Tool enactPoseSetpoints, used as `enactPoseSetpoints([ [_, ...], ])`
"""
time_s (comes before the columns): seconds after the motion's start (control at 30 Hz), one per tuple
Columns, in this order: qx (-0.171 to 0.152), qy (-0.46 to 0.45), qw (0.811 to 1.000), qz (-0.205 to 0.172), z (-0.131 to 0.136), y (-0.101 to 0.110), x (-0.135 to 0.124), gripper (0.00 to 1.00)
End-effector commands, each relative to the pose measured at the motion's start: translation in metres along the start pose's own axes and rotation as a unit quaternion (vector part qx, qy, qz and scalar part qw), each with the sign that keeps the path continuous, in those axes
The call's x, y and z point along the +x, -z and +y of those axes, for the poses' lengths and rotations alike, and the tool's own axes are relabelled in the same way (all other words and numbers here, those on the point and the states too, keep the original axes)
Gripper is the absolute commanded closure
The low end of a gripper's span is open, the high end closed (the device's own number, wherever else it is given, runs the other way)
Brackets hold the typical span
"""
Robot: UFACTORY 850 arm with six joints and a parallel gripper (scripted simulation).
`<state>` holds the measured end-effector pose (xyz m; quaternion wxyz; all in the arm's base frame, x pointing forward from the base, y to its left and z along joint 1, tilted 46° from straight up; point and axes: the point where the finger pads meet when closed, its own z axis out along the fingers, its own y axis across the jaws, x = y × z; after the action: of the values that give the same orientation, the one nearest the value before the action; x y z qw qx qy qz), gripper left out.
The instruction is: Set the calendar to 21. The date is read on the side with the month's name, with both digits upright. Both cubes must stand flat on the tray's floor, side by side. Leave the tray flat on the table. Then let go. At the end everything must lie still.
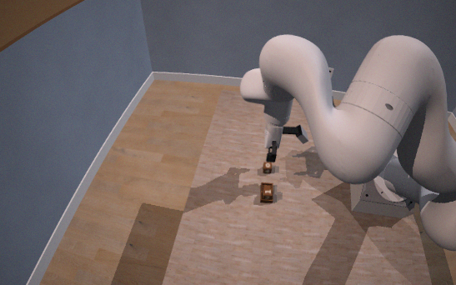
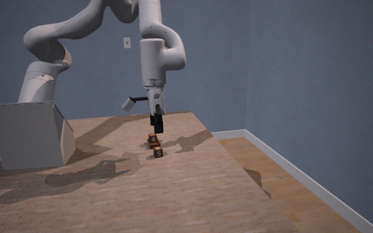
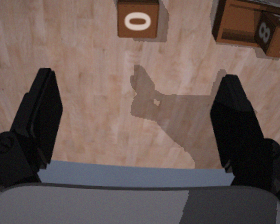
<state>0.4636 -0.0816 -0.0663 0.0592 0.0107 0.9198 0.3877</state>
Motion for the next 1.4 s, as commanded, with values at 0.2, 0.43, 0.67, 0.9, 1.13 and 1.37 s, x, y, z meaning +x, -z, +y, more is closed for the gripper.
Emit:
enactPoseSetpoints([
  [0.2, 0.000, -0.019, 1.000, -0.001, -0.0003, 0.0005, -0.0007, 0.00],
  [0.43, 0.000, -0.137, 0.991, -0.001, -0.0003, -0.0012, -0.0004, 0.00],
  [0.67, 0.000, -0.259, 0.966, -0.001, -0.0003, -0.0030, -0.0001, 0.00],
  [0.9, 0.000, -0.366, 0.931, -0.001, -0.0002, -0.0045, 0.0002, 0.00],
  [1.13, 0.000, -0.456, 0.890, -0.001, -0.0002, -0.0059, 0.0004, 0.00],
  [1.37, 0.000, -0.546, 0.838, -0.001, -0.0002, -0.0074, 0.0007, 0.00],
])
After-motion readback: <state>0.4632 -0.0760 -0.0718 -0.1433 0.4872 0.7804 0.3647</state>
